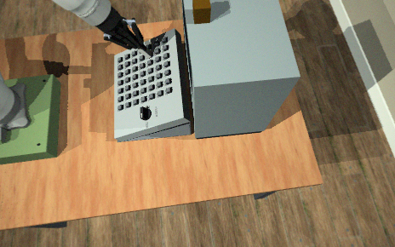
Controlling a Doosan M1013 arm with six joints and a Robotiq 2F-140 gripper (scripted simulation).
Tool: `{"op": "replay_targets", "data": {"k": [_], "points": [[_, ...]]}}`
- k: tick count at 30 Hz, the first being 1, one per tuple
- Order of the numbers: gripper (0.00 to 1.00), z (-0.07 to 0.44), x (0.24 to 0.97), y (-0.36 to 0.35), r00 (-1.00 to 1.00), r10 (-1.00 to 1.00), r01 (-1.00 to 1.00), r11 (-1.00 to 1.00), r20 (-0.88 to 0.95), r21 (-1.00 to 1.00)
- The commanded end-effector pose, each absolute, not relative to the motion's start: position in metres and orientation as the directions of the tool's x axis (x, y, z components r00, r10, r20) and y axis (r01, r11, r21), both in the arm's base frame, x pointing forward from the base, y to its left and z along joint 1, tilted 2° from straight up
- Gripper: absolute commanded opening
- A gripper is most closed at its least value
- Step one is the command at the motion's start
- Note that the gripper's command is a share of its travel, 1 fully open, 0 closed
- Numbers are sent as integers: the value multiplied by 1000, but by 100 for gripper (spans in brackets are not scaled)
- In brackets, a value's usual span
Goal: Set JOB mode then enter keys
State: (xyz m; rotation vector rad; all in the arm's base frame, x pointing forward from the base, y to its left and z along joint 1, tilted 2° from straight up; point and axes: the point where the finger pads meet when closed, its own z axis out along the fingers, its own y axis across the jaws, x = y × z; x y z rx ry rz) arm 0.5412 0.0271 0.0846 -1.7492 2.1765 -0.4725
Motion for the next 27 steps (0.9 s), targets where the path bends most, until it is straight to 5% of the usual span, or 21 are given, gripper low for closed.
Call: {"op": "replay_targets", "data": {"k": [1,27], "points": [[0,85,541,27,-208,-978,-876,201,-33,-438],[0,115,527,29,-208,-978,-876,201,-33,-438]]}}
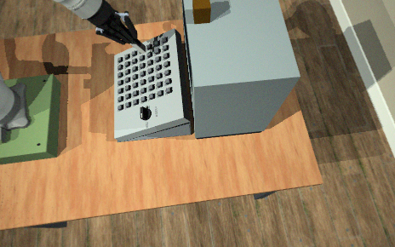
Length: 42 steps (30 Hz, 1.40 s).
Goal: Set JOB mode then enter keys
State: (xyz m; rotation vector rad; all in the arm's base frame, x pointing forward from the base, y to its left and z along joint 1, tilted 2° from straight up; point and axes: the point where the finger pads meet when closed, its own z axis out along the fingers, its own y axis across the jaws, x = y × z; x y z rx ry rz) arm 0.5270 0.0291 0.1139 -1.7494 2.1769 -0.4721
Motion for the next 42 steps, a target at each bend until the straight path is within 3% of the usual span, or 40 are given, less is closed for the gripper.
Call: {"op": "replay_targets", "data": {"k": [1,9,19,42], "points": [[0,115,526,29,-208,-978,-876,201,-33,-438],[0,116,527,25,-208,-978,-876,201,-33,-438],[0,128,542,-43,-208,-978,-876,201,-33,-438],[0,111,550,-45,-208,-978,-876,201,-33,-438]]}}
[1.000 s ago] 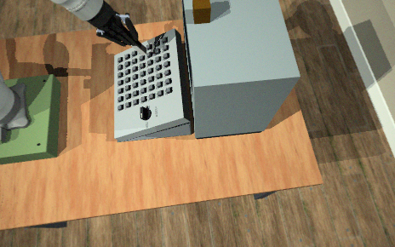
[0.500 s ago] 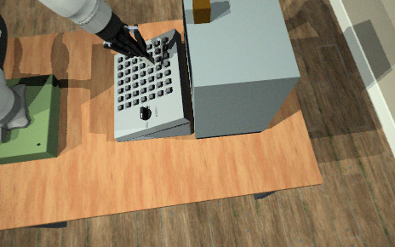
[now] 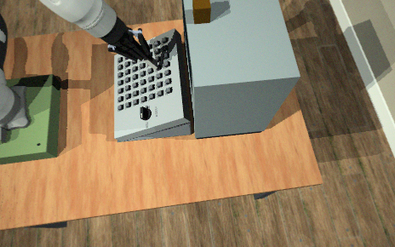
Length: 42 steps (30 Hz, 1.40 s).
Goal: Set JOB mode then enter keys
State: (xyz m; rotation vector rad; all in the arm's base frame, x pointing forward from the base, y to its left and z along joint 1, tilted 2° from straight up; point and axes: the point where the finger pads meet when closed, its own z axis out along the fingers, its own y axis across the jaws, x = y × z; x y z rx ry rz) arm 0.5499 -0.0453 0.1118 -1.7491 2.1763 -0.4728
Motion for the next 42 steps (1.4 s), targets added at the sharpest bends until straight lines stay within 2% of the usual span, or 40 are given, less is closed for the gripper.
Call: {"op": "replay_targets", "data": {"k": [1,42], "points": [[0,110,551,-45,-208,-978,-876,201,-33,-438],[0,103,554,-46,-208,-978,-876,201,-33,-438]]}}
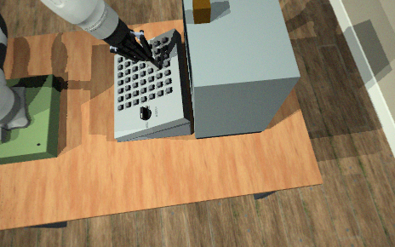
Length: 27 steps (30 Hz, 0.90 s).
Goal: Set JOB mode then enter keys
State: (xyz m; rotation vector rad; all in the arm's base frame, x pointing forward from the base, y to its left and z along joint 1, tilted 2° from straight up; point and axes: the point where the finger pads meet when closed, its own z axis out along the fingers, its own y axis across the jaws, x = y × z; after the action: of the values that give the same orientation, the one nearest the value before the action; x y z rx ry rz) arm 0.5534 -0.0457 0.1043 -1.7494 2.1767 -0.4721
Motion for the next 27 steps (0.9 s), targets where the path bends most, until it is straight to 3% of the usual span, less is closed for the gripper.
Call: {"op": "replay_targets", "data": {"k": [1,27], "points": [[0,103,554,-46,-208,-978,-876,201,-33,-438],[0,95,558,-46,-208,-978,-876,201,-33,-438]]}}
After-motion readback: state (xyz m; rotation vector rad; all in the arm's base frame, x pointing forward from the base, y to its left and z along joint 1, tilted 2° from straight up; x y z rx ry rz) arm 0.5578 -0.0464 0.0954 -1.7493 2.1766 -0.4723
